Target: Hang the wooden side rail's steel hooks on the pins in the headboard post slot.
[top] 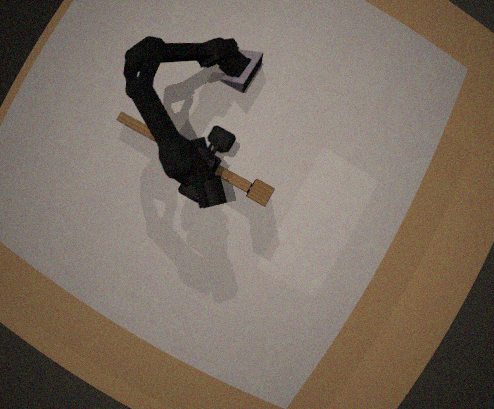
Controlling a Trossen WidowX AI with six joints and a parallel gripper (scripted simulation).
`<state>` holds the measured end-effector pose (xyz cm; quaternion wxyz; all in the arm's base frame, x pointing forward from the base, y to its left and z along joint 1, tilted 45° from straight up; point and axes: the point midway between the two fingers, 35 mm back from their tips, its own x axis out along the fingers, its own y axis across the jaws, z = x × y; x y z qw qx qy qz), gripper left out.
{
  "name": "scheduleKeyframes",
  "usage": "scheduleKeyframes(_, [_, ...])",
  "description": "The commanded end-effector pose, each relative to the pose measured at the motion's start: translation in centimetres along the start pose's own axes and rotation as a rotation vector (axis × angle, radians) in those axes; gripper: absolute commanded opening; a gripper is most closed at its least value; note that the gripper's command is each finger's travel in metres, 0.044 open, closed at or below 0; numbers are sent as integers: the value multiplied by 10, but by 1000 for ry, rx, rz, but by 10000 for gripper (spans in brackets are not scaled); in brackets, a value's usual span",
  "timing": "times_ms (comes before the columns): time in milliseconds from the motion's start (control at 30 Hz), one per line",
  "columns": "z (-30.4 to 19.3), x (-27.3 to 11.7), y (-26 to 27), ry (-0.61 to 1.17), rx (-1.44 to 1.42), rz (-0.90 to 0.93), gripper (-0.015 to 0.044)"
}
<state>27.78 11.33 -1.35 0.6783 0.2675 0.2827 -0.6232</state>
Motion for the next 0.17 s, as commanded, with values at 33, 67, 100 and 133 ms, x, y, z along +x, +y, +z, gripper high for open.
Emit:
scheduleKeyframes(33, [0,0,0,1,1,1,440])
scheduleKeyframes(67, [0,0,0,1,1,1,440])
scheduleKeyframes(100, [0,0,0,1,1,1,440])
scheduleKeyframes(133, [0,0,0,1,1,1,440])
